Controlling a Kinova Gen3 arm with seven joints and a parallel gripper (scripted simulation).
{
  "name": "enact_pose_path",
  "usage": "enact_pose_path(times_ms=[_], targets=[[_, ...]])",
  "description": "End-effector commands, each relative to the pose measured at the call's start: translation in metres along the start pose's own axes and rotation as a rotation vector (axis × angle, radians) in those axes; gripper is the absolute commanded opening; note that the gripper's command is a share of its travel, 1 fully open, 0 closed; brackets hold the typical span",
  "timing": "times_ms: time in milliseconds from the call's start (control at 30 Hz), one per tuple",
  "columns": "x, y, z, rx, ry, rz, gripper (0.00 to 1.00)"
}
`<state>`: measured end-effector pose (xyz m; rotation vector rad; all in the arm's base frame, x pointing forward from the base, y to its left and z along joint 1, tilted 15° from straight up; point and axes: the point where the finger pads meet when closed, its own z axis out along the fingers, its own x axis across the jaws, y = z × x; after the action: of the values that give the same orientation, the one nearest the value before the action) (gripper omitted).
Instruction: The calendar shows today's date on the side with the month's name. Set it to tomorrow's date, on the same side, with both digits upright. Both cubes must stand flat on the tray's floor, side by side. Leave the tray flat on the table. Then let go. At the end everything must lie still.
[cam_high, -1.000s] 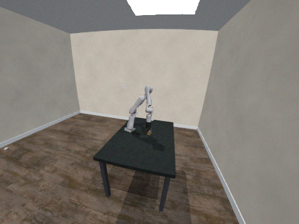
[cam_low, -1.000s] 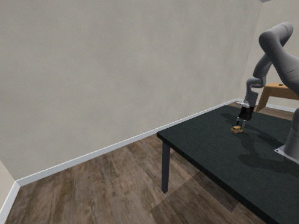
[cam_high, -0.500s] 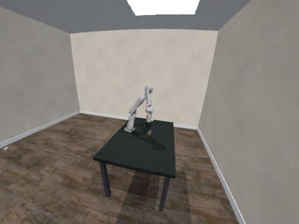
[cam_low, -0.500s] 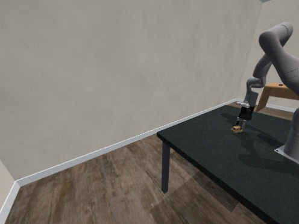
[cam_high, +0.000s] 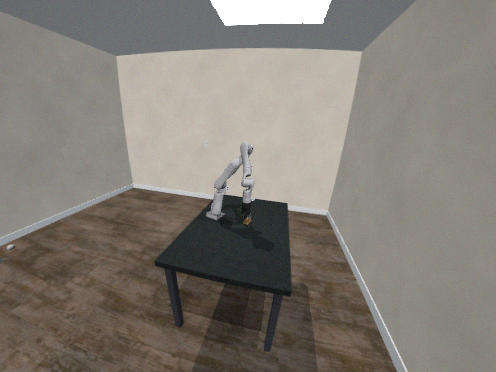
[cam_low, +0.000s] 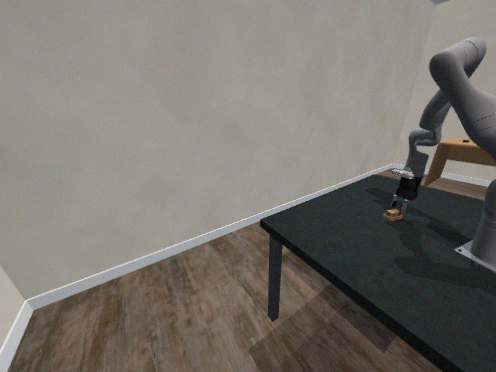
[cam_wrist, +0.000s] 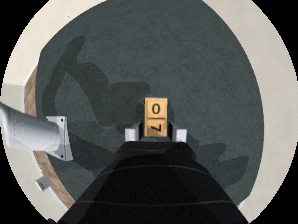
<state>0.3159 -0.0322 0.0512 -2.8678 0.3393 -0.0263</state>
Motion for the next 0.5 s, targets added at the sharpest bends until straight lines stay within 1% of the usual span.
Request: enact_pose_path(times_ms=[0, 267, 467], targets=[[0.0004, 0.0001, -0.0004, 0.0, 0.001, 0.0, 0.87], [0.0004, 0.0001, 0.0006, 0.0, 0.001, 0.0, 0.87], [0.0005, 0.0001, 0.007, 0.0, 0.001, 0.0, 0.87]])
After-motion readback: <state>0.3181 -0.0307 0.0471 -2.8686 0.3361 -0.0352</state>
